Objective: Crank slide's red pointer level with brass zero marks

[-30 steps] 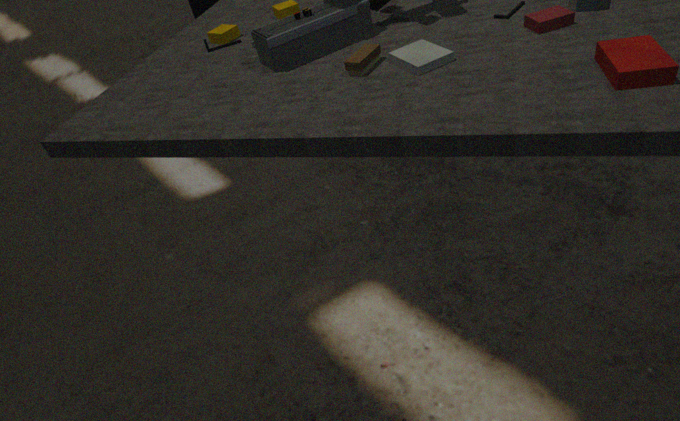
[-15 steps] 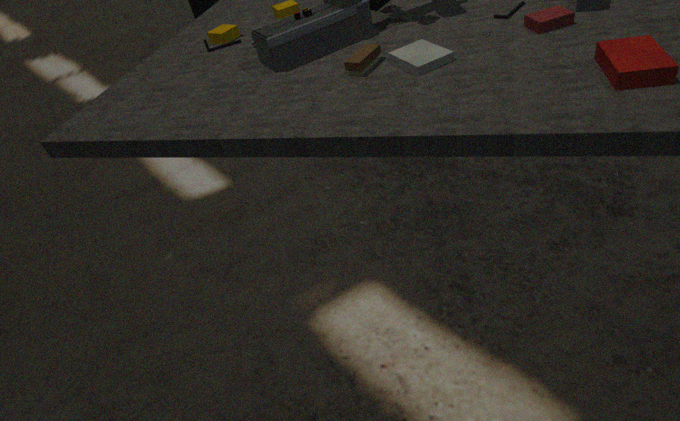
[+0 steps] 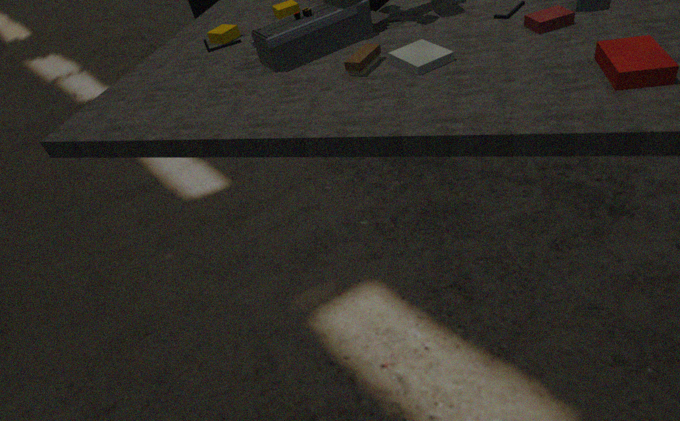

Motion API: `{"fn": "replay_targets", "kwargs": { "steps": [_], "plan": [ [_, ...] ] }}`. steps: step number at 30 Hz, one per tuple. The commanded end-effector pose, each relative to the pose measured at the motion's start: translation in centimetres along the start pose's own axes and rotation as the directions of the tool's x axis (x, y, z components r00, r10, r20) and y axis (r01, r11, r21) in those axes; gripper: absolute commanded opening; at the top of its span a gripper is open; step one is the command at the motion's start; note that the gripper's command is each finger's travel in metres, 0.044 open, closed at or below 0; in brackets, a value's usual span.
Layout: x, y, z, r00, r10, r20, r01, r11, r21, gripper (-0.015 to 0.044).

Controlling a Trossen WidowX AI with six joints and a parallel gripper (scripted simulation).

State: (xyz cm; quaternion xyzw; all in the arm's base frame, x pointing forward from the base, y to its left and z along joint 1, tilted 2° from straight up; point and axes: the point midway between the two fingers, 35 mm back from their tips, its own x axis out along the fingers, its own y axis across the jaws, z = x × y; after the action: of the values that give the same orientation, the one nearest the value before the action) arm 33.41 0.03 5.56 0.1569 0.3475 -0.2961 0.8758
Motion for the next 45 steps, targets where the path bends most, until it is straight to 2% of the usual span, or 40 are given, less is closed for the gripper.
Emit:
{"fn": "replay_targets", "kwargs": {
  "steps": [1,45],
  "plan": [
    [0.1,-0.9,-0.1,1.000,-0.022,0.002,0.022,1.000,-0.003,0.0000],
    [-0.8,-2.7,0.8,1.000,-0.023,0.002,0.023,1.000,-0.004,0.0000]
  ]
}}
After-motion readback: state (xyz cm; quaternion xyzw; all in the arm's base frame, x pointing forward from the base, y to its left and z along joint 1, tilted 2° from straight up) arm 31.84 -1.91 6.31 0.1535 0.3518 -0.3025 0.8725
